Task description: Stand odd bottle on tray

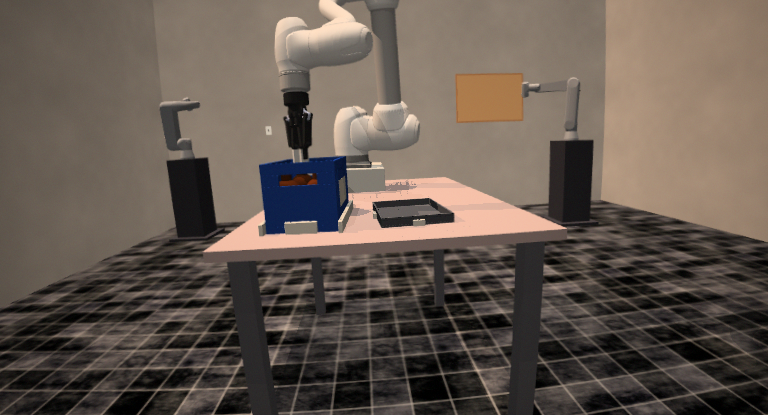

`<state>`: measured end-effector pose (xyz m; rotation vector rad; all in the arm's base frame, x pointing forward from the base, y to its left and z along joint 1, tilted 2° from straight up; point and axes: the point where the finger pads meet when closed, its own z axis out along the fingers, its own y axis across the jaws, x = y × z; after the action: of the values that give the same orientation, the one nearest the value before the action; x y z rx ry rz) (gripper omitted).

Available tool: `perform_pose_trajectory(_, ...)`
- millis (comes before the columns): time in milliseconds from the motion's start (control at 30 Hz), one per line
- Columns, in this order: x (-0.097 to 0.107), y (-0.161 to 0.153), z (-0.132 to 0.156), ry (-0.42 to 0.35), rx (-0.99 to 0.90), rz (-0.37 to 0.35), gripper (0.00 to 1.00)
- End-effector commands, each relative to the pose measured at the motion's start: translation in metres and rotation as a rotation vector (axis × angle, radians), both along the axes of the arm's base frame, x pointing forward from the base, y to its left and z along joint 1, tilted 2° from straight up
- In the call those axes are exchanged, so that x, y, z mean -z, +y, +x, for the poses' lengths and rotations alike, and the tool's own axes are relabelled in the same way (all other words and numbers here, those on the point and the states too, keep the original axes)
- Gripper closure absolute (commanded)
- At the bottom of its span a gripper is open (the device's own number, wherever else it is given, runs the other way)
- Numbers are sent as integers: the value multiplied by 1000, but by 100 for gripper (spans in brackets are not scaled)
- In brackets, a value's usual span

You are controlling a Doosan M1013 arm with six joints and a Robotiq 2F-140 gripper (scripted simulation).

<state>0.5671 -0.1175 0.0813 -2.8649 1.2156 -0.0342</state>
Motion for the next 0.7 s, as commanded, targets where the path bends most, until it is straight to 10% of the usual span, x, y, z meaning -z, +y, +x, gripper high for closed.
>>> perform_pose_trajectory(0,0,0,0,0,0,0,100)
perform_pose_trajectory(300,0,0,0,0,0,0,100)
perform_pose_trajectory(333,0,0,0,0,0,0,62)
perform_pose_trajectory(667,0,0,0,0,0,0,62)
